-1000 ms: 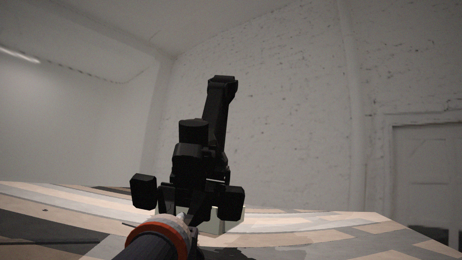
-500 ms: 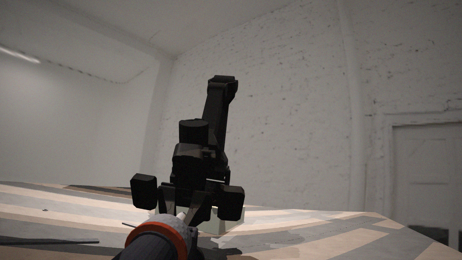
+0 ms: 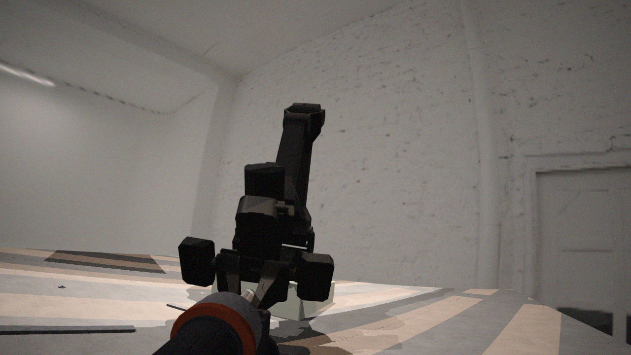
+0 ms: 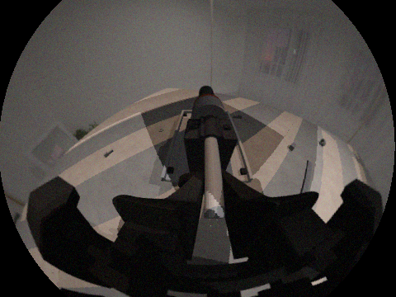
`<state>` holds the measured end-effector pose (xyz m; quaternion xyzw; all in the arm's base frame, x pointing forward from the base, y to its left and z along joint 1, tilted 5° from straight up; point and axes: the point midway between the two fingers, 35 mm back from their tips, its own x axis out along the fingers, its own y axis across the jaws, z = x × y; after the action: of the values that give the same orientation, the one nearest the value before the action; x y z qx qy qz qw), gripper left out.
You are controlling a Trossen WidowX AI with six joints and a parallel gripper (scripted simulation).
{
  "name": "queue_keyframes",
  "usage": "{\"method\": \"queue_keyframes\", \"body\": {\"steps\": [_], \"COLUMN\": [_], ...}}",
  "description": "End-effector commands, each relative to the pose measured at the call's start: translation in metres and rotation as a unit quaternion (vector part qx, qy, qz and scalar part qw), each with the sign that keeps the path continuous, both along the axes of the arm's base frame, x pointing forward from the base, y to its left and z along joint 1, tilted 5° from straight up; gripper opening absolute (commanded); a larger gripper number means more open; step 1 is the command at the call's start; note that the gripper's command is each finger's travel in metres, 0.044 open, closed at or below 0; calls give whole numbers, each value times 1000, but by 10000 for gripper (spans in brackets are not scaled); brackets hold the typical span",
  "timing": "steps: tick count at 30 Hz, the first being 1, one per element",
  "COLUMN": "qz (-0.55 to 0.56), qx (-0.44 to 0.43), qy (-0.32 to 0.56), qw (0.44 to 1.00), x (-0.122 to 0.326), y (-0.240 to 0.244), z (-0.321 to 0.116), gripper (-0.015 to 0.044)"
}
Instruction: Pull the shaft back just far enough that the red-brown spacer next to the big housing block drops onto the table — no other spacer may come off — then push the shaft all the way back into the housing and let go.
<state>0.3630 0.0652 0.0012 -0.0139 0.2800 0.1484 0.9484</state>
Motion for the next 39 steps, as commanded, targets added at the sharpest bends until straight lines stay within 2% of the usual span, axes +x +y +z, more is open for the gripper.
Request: {"method": "queue_keyframes", "body": {"steps": [1,39], "qz": [2,2], "qx": [-1,-1], "qy": [1,1], "qw": [1000,1000], "x": [-1,-6], "y": [0,-2], "z": [0,0], "gripper": [0,0]}}
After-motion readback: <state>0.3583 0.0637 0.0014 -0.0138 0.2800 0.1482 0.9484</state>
